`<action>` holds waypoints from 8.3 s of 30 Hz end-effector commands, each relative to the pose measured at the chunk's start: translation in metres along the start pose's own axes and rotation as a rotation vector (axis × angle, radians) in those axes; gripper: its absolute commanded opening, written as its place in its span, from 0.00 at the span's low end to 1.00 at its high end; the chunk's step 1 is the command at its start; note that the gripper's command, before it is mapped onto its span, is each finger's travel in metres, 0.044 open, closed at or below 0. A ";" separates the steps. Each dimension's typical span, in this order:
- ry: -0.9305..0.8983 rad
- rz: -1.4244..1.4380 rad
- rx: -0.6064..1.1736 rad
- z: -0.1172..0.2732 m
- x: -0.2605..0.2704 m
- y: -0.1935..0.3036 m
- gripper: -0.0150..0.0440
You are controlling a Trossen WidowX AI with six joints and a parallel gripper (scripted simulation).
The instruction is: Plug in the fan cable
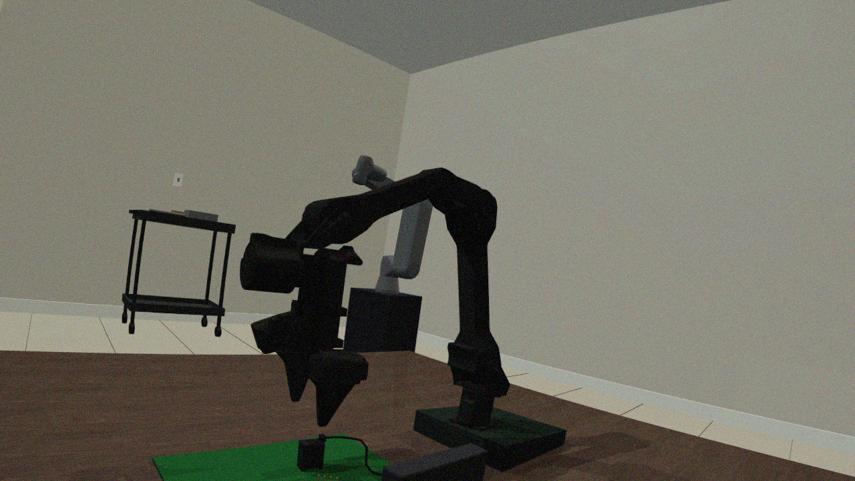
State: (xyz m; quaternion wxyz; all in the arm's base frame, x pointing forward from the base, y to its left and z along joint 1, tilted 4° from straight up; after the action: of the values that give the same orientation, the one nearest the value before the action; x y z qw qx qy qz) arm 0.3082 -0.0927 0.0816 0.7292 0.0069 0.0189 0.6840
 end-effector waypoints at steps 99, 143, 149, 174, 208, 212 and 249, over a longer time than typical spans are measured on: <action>-0.001 -0.427 0.006 -0.023 0.050 -0.011 0.25; -0.002 -0.583 0.006 -0.041 0.062 -0.020 0.25; -0.002 -0.583 0.006 -0.044 0.062 -0.020 0.25; -0.002 -0.574 0.006 -0.045 0.062 -0.017 0.25; -0.002 -0.580 0.006 -0.051 0.062 -0.020 0.25; -0.002 -0.580 0.006 -0.051 0.062 -0.020 0.25; -0.002 -0.582 0.006 -0.063 0.062 -0.019 0.25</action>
State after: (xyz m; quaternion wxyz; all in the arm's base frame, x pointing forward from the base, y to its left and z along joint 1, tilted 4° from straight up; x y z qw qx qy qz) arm 0.3293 -0.0340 0.0205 0.8942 0.0014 0.0212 0.4472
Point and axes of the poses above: the point midway between the two fingers, 35 mm back from their tips, its own z axis back along the fingers, its own x axis across the jaws, y = z × x, the point moved 1 cm from there along z, back along the fingers, and after that the axes turned 15 degrees about z, right-handed, at the moved point
